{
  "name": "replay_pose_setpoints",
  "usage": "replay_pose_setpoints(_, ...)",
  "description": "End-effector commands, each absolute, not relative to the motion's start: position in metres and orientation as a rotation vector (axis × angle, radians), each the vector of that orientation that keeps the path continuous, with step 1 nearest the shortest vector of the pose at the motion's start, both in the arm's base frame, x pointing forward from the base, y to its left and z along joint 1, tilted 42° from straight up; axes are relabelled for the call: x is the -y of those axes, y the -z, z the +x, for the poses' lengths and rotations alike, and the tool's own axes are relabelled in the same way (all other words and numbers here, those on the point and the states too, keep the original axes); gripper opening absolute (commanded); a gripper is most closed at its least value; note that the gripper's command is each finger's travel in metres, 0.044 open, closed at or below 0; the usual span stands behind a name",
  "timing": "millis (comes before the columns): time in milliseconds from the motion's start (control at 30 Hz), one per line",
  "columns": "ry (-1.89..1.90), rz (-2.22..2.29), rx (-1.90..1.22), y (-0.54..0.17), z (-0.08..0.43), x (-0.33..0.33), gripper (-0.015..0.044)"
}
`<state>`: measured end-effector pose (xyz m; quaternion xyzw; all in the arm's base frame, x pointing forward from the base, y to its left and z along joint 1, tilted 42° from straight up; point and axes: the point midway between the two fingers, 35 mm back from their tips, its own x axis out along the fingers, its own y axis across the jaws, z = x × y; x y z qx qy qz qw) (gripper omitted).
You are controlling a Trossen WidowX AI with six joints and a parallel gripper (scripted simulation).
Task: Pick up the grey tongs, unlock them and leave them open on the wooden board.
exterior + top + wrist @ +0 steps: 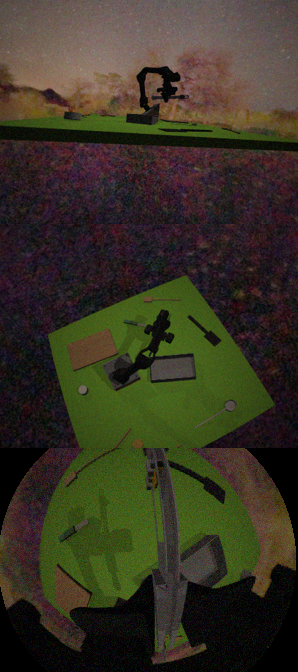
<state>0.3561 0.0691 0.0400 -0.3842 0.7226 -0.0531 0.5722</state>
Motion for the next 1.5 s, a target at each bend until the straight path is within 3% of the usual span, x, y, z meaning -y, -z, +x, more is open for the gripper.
replay_pose_setpoints(0,-0.022,-1.021,-1.719,-0.032,0.354,-0.080,-0.0150)
replay_pose_setpoints(767,-0.893,-1.667,-1.720,0.006,0.337,-0.127,-0.0150)
replay_pose_setpoints(1467,-1.786,-2.149,-1.425,0.041,0.313,-0.165,-0.0150)
